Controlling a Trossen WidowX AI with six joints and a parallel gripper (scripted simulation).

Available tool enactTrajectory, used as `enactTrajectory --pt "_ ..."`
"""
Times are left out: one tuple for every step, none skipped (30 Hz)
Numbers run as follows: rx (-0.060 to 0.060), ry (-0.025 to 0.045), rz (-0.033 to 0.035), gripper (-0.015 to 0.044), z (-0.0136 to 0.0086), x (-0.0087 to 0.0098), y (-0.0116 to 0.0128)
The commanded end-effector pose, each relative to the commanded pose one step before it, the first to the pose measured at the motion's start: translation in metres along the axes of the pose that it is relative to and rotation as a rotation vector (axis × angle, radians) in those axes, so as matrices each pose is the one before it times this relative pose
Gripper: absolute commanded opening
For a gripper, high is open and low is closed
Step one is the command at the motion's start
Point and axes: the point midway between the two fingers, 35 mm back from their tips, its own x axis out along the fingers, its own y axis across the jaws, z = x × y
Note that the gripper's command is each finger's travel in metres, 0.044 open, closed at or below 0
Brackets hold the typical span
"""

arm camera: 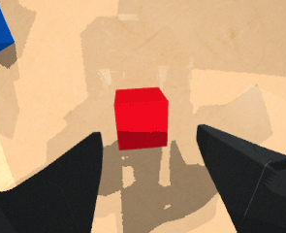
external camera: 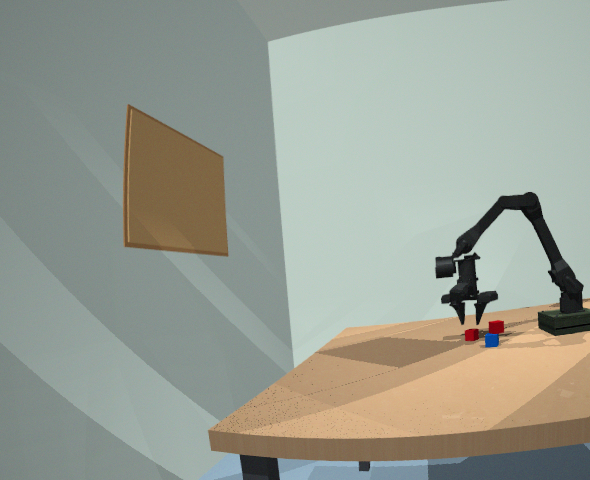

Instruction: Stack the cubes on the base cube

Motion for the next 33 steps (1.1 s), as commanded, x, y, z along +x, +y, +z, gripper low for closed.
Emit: enactTrajectory --pt "-0.0051 0.01018 0.00781 0.0265 -0.0024 0.00978 0.00233" --pt "0.0 0.0 0.0 0.0265 0.00001 0.00164 -0.00002" --pt "0.0 0.0 0.0 0.0265 0.00001 0.00164 -0.00002" --pt "0.0 0.0 0.00001 0.0265 0.0 0.00164 -0.00001" --pt "0.0 0.0 0.00001 0.0265 0.0 0.00164 0.0" --pt "0.0 0.00001 0.00001 0.0265 -0.00001 0.00163 0.00001" --pt "0.0 0.00001 0.00001 0.0265 -0.00001 0.00163 0.00002" --pt "0.0 0.00001 0.00001 0.0265 -0.00001 0.00163 0.00002" --pt "0.0 0.00001 0.00001 0.0265 -0.00002 0.00163 0.00003" --pt "0.0 0.00001 0.00001 0.0265 -0.00002 0.00163 0.00004" --pt "0.0 0.00001 0.00001 0.0265 -0.00003 0.00162 0.00005" --pt "0.0 0.00001 0.00001 0.0265 -0.00003 0.00162 0.00005" --pt "0.0 0.00001 0.00001 0.0265 -0.00004 0.00162 0.00006" --pt "0.0 0.00001 0.00001 0.0265 -0.00004 0.00162 0.00007" --pt "0.0 0.00001 0.00001 0.0265 -0.00004 0.00133 0.00006" --pt "0.0 0.0 0.00001 0.0265 -0.00003 0.0008 0.00004" --pt "0.0 0.0 0.0 0.0265 -0.00001 0.00027 0.00001" --pt "0.0 0.0 0.0 0.0265 0.0 0.0 0.0" --pt "0.0 0.0 0.0 0.0239 0.0 0.0 0.0" --pt "0.0 0.0 0.0 0.0212 0.0 0.0 0.0" --pt "0.0 0.0 0.0 0.0186 0.0 0.0 0.0" --pt "0.0 0.0 0.0 0.016 0.0 0.0 0.0" --pt "0.0 0.0 0.0 0.0134 0.0 0.0 0.0" --pt "0.0 0.0 0.0 0.0107 0.0 0.0 0.0" --pt "0.0 0.0 0.0 0.0105 0.0 0.0 0.0" --pt "0.0 0.0 0.0 0.0105 0.0 0.0 0.0" --pt "0.0 0.0 0.0 0.0105 0.0 0.0 0.0" --pt "0.0 -0.00001 -0.00001 0.0105 0.00005 -0.00049 -0.00009" --pt "0.0 -0.00002 -0.00003 0.0105 0.00016 -0.00147 -0.00027" --pt "0.0 -0.00003 -0.00004 0.0105 0.00025 -0.00245 -0.00043" --pt "0.0 -0.00003 -0.00005 0.0105 0.00029 -0.003 -0.0005" --pt "0.0 -0.00003 -0.00005 0.0105 0.00027 -0.00302 -0.00048" --pt "0.0 -0.00003 -0.00005 0.0105 0.00026 -0.00303 -0.00045"
